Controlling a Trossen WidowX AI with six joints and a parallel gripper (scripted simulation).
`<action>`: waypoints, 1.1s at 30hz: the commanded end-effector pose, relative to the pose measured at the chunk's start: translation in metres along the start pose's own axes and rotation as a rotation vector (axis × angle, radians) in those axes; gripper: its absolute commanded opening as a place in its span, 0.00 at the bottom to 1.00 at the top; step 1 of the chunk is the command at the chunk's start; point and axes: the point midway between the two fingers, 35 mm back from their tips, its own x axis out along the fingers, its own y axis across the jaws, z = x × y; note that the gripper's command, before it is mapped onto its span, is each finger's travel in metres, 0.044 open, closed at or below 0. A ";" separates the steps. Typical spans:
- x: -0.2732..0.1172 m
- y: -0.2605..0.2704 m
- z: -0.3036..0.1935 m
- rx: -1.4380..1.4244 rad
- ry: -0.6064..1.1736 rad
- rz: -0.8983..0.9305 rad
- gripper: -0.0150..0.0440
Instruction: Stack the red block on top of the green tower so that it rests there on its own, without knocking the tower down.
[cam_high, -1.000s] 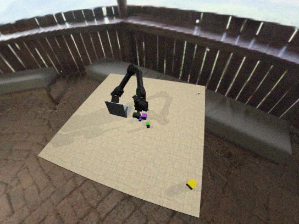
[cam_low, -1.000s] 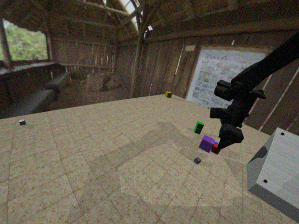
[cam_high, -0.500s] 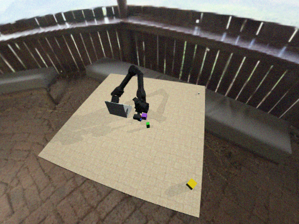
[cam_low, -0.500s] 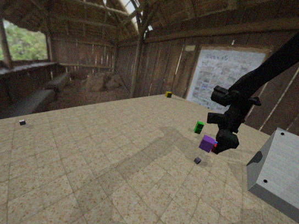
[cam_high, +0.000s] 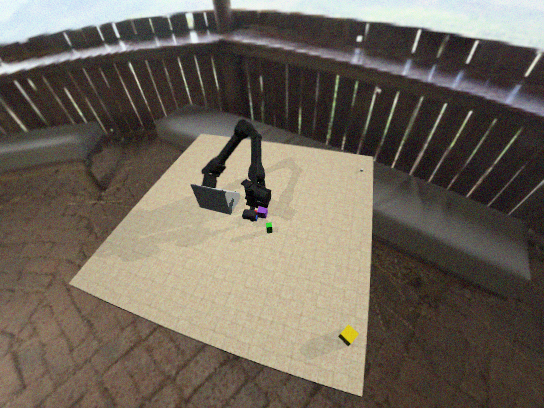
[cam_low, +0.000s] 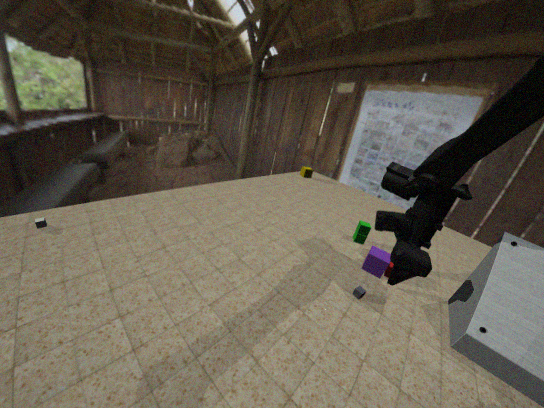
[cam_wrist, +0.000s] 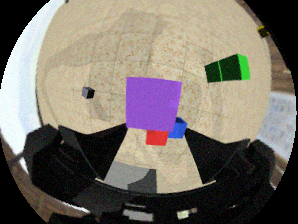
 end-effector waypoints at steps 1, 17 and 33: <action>0.001 0.001 -0.001 0.009 0.000 0.007 1.00; 0.000 0.001 -0.002 0.009 0.000 0.007 0.64; 0.000 0.001 -0.002 0.009 0.000 0.007 0.46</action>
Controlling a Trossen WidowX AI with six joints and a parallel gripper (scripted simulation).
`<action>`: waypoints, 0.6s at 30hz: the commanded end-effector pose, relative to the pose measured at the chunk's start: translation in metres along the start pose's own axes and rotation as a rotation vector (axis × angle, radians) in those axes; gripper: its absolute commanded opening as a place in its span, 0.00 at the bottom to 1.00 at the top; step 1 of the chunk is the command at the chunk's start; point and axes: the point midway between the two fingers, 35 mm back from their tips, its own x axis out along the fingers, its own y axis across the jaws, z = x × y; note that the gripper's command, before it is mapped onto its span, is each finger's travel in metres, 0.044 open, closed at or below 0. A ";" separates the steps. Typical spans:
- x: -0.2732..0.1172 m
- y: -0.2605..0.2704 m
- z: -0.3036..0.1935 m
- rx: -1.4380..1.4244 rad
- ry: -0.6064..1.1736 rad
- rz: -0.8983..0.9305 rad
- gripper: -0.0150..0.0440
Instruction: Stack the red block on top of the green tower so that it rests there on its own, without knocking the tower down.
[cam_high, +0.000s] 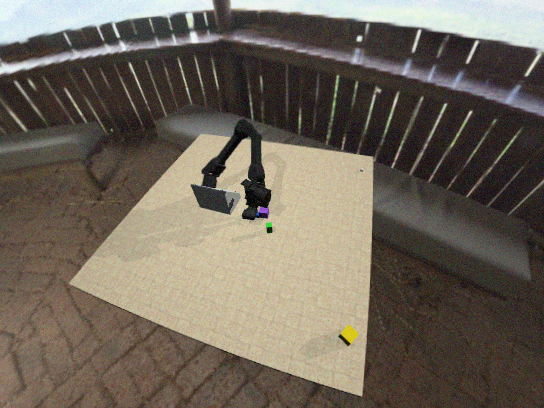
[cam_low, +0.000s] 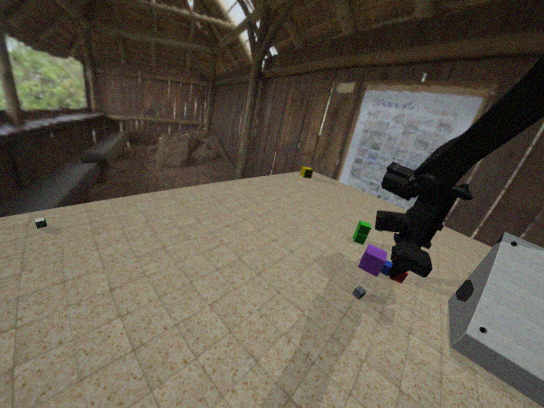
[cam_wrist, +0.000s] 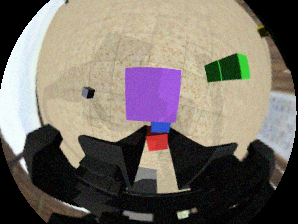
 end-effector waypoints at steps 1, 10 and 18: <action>0.000 0.001 -0.001 0.006 0.000 0.005 0.45; -0.012 0.000 0.000 0.006 0.000 0.004 0.25; -0.051 -0.001 0.000 0.006 0.000 0.003 0.25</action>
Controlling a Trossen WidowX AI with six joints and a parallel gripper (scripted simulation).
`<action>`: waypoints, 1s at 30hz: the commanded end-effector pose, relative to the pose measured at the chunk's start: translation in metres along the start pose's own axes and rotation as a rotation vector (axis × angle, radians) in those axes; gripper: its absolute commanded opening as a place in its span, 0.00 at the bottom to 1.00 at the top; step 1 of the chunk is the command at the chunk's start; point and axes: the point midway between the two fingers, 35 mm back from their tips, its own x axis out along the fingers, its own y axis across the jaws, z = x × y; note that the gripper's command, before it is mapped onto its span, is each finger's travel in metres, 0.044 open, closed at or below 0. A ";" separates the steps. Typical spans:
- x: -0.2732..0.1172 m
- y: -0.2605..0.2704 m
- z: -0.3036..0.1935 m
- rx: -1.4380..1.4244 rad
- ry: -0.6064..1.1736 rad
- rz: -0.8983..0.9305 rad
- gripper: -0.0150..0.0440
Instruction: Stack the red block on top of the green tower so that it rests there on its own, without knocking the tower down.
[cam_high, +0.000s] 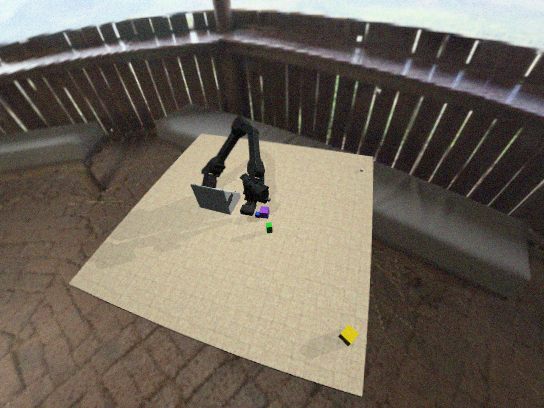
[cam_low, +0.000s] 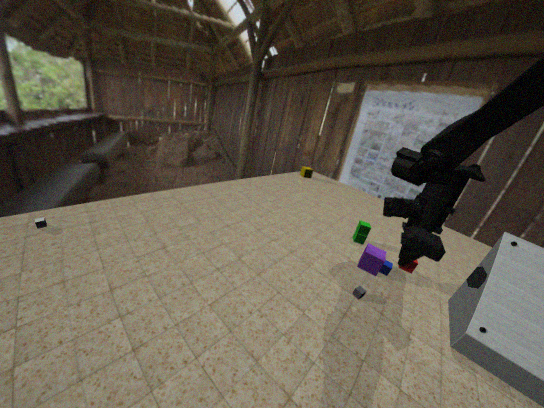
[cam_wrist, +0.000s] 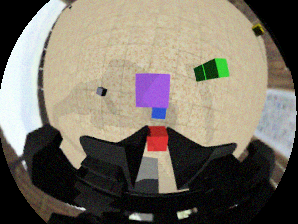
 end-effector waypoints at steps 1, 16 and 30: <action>-0.022 -0.001 0.003 -0.013 -0.005 -0.010 0.25; -0.084 -0.001 0.003 -0.012 -0.004 -0.012 0.25; -0.088 -0.012 0.019 -0.013 -0.004 -0.012 0.25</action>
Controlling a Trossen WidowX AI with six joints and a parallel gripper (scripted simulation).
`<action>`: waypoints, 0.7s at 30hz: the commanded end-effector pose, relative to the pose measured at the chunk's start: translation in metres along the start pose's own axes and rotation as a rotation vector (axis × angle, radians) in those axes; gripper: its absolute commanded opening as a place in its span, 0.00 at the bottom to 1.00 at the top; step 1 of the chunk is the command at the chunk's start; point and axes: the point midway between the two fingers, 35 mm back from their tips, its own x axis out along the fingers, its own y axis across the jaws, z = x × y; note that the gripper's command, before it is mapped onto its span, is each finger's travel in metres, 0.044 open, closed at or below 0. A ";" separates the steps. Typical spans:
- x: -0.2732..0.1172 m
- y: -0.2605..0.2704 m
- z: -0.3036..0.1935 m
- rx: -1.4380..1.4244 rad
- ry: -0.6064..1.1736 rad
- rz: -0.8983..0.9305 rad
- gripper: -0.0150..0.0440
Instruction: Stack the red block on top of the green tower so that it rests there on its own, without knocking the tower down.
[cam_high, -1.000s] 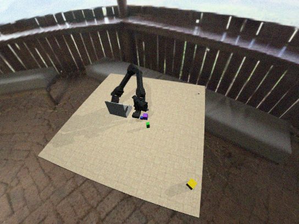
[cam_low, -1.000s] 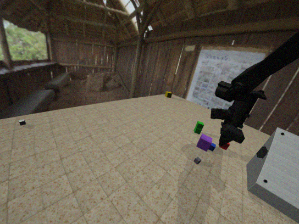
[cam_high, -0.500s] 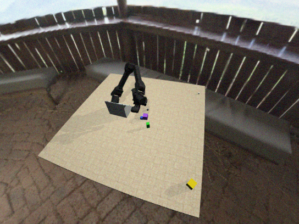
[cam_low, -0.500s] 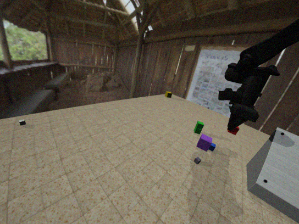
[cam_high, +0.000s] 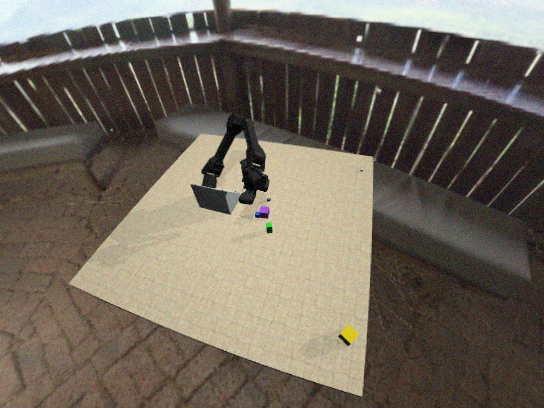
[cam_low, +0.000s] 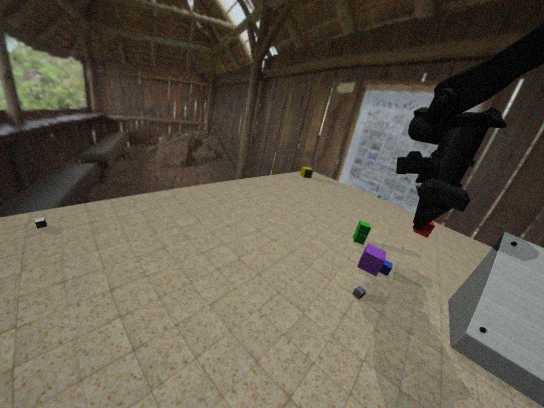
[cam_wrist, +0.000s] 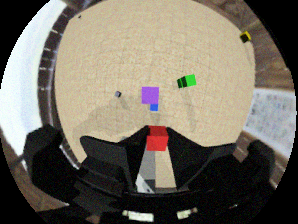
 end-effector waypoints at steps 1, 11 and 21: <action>-0.004 -0.009 0.013 -0.010 0.000 -0.008 0.25; -0.007 -0.030 0.043 -0.012 -0.001 -0.009 0.25; -0.006 -0.053 0.070 -0.011 -0.002 -0.011 0.25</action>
